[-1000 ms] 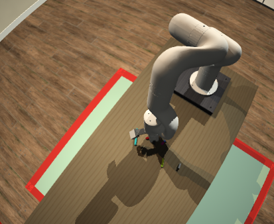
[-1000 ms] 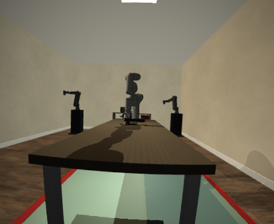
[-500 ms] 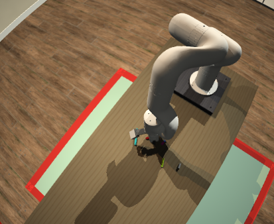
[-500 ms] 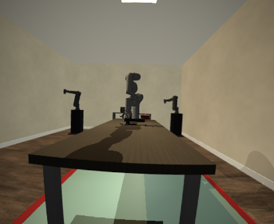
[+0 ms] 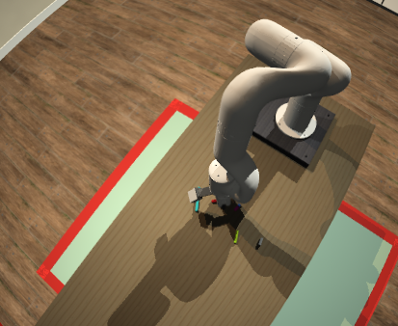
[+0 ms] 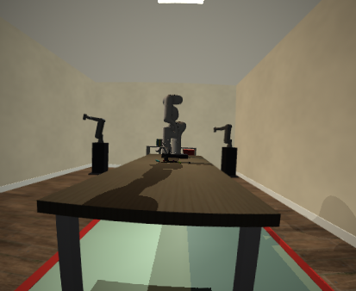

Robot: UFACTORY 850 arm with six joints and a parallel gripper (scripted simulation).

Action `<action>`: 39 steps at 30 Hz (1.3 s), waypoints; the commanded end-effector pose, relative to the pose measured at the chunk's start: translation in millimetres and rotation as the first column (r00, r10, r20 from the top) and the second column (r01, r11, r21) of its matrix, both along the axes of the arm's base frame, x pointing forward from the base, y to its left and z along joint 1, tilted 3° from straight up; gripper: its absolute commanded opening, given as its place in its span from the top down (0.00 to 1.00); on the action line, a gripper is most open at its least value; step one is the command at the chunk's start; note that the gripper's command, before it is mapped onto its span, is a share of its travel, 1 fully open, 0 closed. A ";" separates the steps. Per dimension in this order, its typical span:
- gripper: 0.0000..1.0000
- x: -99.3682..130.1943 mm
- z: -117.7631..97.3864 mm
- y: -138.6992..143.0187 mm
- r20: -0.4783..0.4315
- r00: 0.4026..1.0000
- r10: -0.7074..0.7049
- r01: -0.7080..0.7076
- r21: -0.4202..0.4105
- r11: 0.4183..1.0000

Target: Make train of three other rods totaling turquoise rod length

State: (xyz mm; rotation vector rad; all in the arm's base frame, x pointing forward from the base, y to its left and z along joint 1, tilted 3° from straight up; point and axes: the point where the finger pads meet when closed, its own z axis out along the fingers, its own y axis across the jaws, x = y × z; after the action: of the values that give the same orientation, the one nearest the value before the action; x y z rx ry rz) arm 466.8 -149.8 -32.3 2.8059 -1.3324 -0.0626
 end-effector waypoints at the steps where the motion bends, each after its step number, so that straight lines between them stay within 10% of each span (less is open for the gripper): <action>1: 0.96 0.9 0.6 -0.2 0.002 1.000 0.000 0.000 0.000 1.000; 39: 0.96 1.9 20.8 0.0 0.002 1.000 0.000 0.000 -0.001 1.000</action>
State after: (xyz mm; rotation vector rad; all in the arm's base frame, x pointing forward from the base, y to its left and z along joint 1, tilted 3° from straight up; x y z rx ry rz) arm 466.8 -149.6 -26.4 2.8056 -1.3321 -0.0638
